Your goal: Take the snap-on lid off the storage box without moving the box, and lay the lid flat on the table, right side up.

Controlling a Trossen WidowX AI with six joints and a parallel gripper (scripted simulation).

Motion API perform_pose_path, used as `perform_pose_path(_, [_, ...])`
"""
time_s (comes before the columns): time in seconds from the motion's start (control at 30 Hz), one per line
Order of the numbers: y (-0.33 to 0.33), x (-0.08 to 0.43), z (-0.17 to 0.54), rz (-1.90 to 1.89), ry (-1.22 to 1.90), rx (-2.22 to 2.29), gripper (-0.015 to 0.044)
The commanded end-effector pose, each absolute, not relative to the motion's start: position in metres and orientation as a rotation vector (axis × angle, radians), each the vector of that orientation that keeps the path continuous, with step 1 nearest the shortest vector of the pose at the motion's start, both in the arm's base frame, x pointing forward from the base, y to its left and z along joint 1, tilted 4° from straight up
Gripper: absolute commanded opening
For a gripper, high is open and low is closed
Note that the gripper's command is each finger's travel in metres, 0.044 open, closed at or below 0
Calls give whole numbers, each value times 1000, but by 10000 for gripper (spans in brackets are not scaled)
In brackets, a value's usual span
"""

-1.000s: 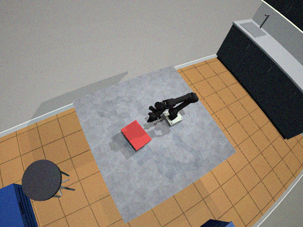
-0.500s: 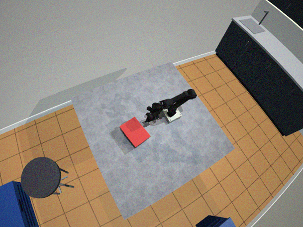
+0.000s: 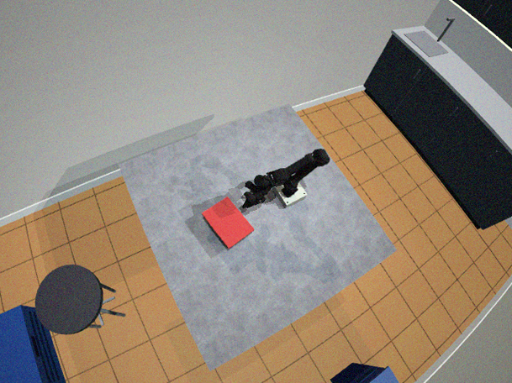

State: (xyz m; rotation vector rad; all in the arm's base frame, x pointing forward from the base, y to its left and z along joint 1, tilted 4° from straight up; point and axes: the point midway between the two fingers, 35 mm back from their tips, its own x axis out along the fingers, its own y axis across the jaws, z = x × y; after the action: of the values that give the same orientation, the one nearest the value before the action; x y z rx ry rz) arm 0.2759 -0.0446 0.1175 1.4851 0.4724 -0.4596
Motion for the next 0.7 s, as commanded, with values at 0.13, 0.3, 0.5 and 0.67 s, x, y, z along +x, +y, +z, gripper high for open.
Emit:
perform_pose_path(0.13, [-45, 286, 106, -471, 483, 1489, 235])
perform_pose_path(0.3, [-45, 293, 102, -470, 483, 1489, 235])
perform_pose_path(0.5, [-44, 300, 96, -470, 482, 1490, 235])
perform_pose_path(0.67, [-44, 307, 90, -470, 481, 1490, 235])
